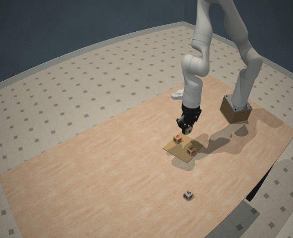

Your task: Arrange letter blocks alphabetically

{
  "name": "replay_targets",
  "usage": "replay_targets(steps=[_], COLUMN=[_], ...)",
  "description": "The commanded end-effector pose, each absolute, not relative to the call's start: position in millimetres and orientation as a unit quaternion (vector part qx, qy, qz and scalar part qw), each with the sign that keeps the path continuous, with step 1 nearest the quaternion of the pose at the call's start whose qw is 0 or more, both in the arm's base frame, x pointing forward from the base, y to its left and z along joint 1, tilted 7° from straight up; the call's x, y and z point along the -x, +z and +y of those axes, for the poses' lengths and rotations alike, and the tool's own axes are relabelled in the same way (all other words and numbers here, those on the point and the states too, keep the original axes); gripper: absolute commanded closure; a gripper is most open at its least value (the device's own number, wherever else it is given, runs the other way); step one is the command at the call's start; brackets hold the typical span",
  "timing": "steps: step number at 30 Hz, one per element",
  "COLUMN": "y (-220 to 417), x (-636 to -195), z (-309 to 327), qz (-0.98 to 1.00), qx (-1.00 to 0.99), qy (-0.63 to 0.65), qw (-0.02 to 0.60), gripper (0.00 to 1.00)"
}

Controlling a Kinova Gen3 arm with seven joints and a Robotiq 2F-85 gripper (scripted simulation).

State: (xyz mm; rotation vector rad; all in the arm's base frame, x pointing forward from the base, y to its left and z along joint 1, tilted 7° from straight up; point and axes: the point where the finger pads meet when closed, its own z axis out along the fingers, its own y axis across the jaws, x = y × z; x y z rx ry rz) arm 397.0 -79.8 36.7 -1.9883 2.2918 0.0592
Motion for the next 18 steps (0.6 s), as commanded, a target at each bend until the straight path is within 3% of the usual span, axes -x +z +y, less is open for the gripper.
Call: replay_targets(steps=[1,18], y=[38.1,37.4], x=[-394.6,-392.9], z=[-84.5,-86.1], qz=[0.771,0.776], qx=[0.634,0.629], qy=[0.018,0.020], qw=[0.055,0.053], gripper=[0.74,0.74])
